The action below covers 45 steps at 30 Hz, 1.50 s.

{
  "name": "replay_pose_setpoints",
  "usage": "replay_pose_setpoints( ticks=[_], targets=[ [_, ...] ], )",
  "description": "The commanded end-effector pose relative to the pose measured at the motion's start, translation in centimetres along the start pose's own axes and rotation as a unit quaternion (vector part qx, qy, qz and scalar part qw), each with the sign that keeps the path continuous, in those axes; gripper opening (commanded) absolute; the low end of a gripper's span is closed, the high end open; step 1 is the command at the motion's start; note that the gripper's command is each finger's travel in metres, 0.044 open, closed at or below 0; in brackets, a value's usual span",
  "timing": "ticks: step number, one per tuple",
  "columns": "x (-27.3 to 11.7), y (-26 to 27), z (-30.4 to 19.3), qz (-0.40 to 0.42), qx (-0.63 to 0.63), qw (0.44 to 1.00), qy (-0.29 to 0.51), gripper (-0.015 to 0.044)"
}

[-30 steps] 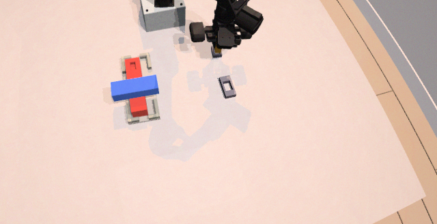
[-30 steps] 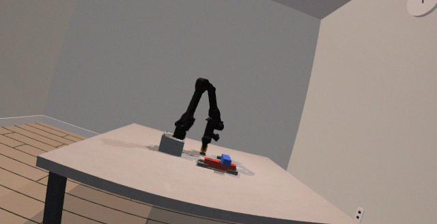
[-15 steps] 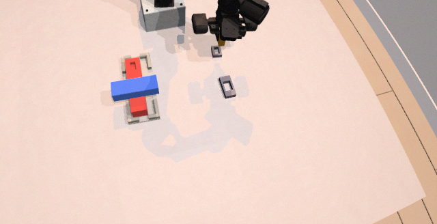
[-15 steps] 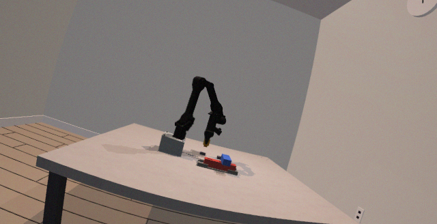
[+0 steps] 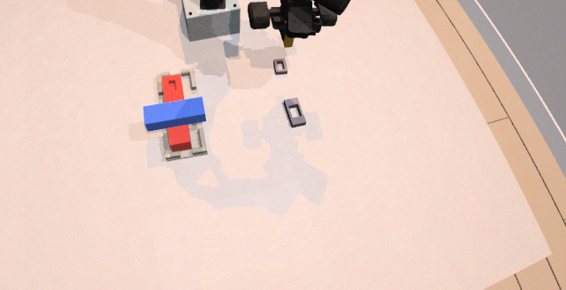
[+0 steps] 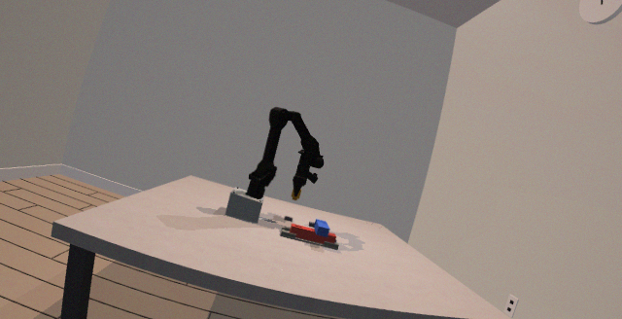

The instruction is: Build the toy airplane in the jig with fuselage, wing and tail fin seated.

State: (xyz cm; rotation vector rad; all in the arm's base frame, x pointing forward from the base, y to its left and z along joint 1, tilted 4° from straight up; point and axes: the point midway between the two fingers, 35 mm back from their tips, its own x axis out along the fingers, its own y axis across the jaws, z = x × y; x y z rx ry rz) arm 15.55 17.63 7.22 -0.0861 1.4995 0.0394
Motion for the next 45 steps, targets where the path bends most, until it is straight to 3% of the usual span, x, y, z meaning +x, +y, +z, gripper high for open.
replay_pose_setpoints(
  ticks=[1, 10, 45],
  targets=[
    [-1.7, 0.1, 0.1, 0.01, 0.004, 1.0, -0.005, 0.0],
    [-3.0, -0.2, -0.2, 0.011, 0.006, 1.0, -0.005, 0.0],
    [-0.9, -9.0, 5.7, 0.01, -0.003, 1.0, -0.003, 0.0]
  ],
)
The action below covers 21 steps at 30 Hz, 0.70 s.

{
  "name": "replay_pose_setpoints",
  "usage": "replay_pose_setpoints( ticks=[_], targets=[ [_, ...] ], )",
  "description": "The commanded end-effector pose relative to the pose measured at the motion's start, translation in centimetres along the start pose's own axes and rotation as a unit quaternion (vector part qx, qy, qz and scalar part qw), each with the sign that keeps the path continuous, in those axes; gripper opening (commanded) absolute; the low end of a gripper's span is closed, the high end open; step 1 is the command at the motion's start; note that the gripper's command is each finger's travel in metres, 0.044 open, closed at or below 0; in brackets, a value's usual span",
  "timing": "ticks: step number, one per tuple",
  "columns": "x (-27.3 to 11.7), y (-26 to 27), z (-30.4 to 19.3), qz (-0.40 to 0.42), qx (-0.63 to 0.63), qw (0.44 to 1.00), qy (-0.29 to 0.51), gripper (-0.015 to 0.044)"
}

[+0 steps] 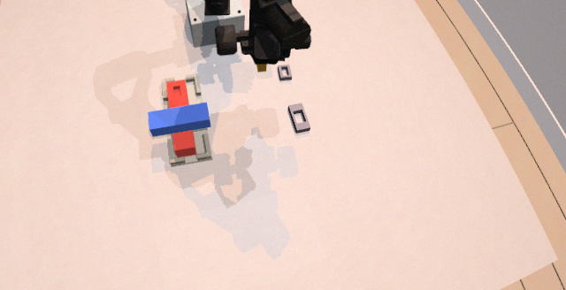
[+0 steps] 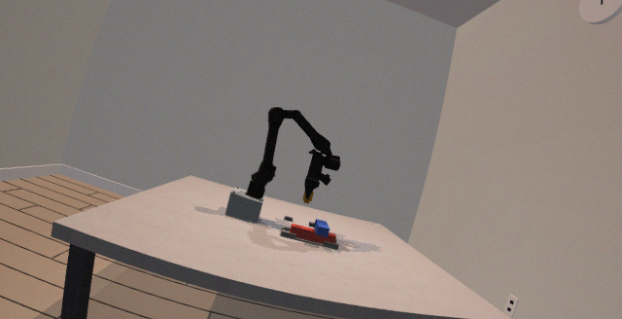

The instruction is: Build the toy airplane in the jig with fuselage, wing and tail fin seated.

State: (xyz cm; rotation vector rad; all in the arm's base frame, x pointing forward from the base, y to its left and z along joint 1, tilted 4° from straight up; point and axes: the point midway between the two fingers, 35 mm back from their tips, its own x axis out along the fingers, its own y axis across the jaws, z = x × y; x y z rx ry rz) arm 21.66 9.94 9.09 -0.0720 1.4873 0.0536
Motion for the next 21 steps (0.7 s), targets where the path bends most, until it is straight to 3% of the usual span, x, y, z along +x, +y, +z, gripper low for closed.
replay_pose_setpoints(
  ticks=[1, 21],
  targets=[
    [0.4, -1.1, 0.3, 0.001, -0.004, 1.0, 0.004, 0.0],
    [1.2, -6.7, 1.5, 0.006, -0.021, 1.0, -0.007, 0.0]
  ],
)
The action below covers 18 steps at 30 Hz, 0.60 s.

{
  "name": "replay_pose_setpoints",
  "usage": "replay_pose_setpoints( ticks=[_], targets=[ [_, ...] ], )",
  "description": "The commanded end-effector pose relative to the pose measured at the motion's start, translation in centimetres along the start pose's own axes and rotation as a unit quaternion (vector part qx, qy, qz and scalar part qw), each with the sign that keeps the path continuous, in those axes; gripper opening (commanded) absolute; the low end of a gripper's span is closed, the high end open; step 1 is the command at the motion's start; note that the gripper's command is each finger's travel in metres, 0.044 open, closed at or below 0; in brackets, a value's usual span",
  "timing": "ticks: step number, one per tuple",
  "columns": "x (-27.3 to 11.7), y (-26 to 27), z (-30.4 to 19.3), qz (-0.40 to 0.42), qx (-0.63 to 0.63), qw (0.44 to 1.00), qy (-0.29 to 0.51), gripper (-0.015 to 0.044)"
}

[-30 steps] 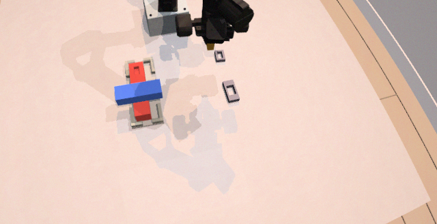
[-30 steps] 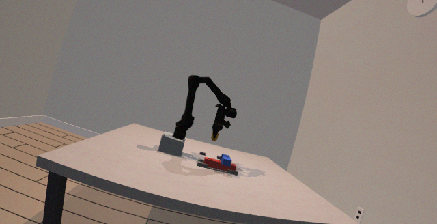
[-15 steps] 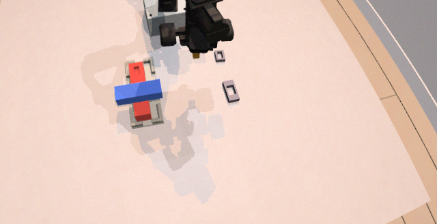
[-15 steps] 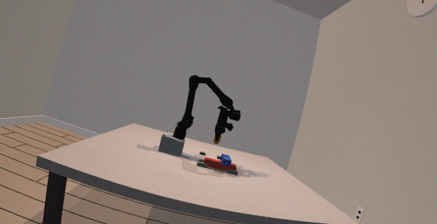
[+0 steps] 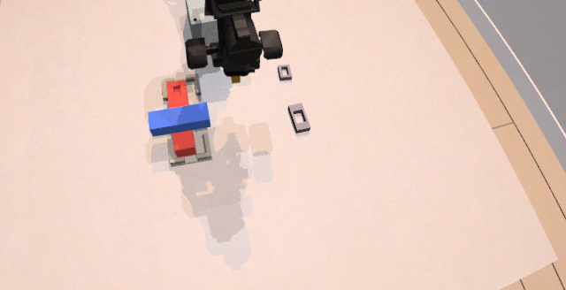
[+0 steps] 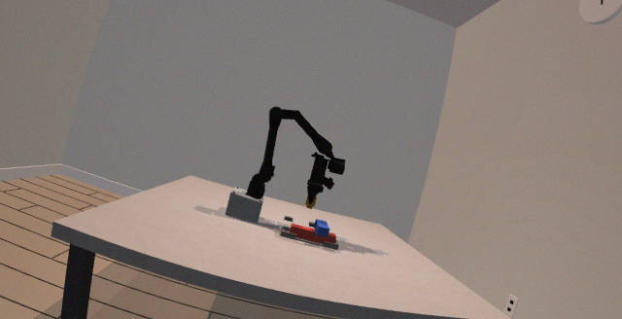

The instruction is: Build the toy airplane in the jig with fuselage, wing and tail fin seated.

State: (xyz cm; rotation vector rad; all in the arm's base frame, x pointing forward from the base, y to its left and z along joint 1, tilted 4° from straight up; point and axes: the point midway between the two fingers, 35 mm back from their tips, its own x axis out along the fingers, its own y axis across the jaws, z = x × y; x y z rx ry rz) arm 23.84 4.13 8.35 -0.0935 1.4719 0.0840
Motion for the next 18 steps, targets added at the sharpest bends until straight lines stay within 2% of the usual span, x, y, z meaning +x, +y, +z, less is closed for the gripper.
replay_pose_setpoints(
  ticks=[1, 18],
  targets=[
    [0.3, -1.0, -0.1, 0.002, -0.006, 1.0, -0.001, 0.0],
    [1.1, -6.4, -0.4, -0.005, -0.012, 1.0, 0.001, 0.0]
  ],
)
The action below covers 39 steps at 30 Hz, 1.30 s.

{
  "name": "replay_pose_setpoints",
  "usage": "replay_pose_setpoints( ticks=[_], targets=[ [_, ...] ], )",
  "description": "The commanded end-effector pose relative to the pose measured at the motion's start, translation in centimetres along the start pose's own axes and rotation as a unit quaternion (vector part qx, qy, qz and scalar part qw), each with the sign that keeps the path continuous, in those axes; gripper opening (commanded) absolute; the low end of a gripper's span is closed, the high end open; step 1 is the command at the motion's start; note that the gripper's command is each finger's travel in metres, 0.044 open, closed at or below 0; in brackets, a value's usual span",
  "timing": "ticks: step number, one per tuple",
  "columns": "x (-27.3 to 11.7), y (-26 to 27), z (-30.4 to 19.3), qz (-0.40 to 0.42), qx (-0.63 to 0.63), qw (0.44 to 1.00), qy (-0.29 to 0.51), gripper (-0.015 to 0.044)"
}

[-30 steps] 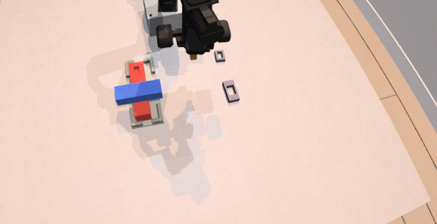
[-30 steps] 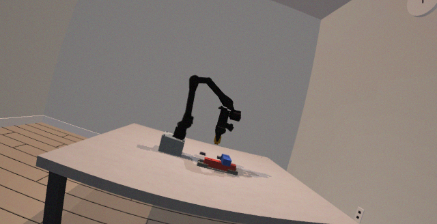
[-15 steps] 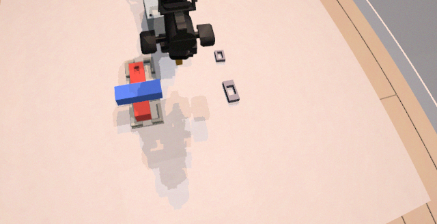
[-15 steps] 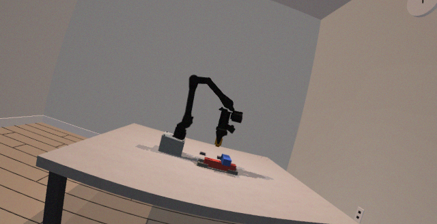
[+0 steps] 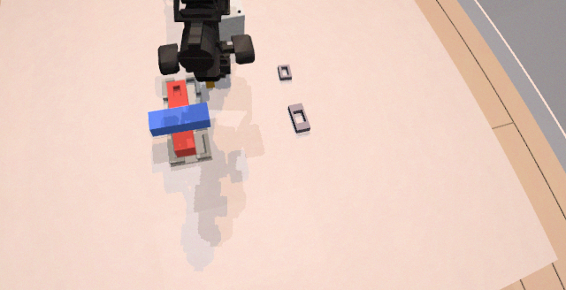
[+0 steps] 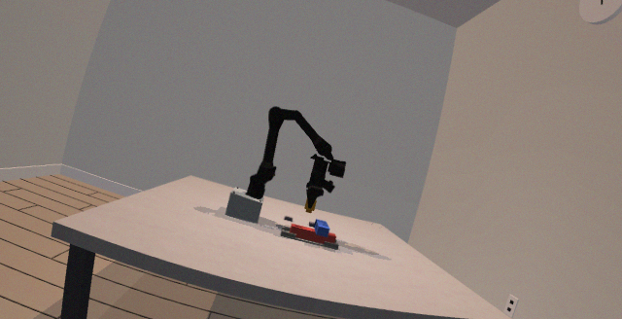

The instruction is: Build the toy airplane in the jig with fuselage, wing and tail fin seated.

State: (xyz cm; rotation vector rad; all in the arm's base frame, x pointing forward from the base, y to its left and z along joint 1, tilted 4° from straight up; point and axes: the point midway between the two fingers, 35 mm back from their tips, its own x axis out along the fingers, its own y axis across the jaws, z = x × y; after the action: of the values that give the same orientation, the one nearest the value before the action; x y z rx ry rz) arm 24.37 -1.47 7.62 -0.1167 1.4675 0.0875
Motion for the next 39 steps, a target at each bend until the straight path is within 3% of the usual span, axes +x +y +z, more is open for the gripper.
replay_pose_setpoints(
  ticks=[1, 25, 28, 39],
  targets=[
    [0.4, -1.1, -0.3, 0.001, -0.004, 1.0, 0.003, 0.0],
    [1.4, -7.9, -2.9, -0.007, -0.012, 1.0, 0.009, 0.0],
    [1.4, -7.9, -2.9, -0.007, -0.012, 1.0, 0.009, 0.0067],
    [1.4, -7.9, -2.9, -0.007, -0.012, 1.0, 0.009, 0.0067]
  ],
)
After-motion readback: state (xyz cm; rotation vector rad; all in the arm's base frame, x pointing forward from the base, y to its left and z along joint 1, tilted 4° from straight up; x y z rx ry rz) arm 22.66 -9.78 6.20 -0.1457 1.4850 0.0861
